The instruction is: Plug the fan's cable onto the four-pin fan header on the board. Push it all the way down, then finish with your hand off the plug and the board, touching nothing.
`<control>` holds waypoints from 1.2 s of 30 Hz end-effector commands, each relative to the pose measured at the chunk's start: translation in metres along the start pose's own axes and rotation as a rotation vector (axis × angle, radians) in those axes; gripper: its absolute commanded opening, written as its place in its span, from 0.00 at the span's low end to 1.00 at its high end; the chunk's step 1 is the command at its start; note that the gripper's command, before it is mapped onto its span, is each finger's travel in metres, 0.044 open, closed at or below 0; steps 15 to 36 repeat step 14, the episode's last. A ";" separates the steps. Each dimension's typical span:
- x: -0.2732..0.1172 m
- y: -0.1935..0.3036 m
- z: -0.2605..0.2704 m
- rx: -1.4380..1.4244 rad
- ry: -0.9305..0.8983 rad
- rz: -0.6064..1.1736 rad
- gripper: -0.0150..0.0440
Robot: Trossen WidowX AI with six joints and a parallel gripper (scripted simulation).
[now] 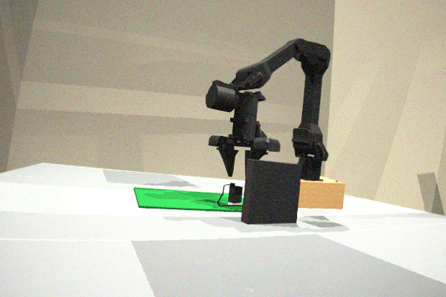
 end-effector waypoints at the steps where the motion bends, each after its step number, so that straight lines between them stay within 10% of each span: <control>1: -0.009 -0.001 0.000 -0.005 -0.004 -0.004 0.69; 36: -0.017 -0.067 -0.015 -0.005 -0.003 -0.009 0.69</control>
Point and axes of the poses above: the point midway between the two fingers, 35 mm back from their tips, its own x axis out along the fingers, its own z axis across the jaws, y = z × x, the point moved 1 cm from there along -x, back along the fingers, and after that the axes turned 12 degrees about -x, right-handed, at the moved point
